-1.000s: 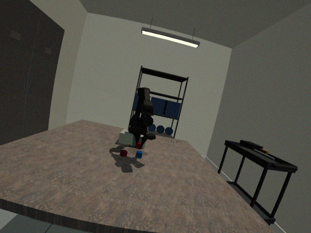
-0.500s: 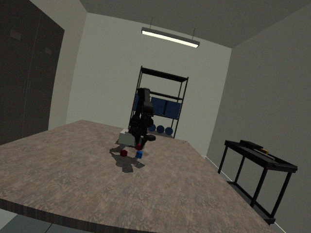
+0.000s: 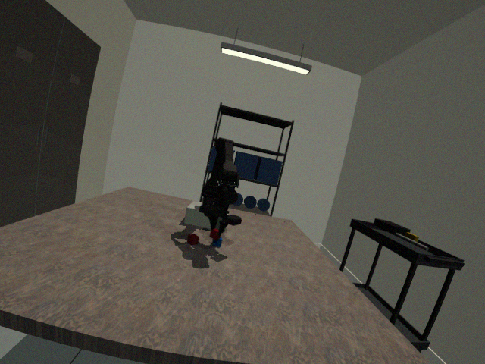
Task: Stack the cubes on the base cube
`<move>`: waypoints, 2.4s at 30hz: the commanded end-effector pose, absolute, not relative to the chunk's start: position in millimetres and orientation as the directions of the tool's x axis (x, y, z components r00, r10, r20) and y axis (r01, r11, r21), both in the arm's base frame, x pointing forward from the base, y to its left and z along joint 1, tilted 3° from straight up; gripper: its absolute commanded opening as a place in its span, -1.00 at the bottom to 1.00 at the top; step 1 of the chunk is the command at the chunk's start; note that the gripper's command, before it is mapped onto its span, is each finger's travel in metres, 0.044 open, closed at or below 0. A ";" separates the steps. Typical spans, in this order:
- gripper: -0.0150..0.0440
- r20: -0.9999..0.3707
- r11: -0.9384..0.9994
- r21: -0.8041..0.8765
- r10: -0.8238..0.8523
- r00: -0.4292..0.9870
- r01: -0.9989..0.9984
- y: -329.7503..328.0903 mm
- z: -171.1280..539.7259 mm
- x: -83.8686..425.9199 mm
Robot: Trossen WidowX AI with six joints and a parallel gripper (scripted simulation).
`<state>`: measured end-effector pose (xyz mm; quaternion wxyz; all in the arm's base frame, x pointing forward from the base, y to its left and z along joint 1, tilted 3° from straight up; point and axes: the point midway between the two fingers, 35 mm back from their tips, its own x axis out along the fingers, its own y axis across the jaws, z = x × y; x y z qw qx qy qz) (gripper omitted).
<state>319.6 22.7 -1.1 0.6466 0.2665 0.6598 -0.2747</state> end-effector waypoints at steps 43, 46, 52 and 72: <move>0.20 -1.000 0.707 -0.019 -0.003 -0.023 0.707 22.8 27.6 319.8; 0.29 -1.000 0.705 -0.024 -0.004 -0.030 0.709 21.2 25.6 318.2; 0.41 -1.000 0.628 -0.024 -0.006 -0.027 0.778 -26.8 48.7 322.7; 0.41 -1.000 0.558 -0.025 -0.008 -0.025 0.830 -68.1 2.9 317.4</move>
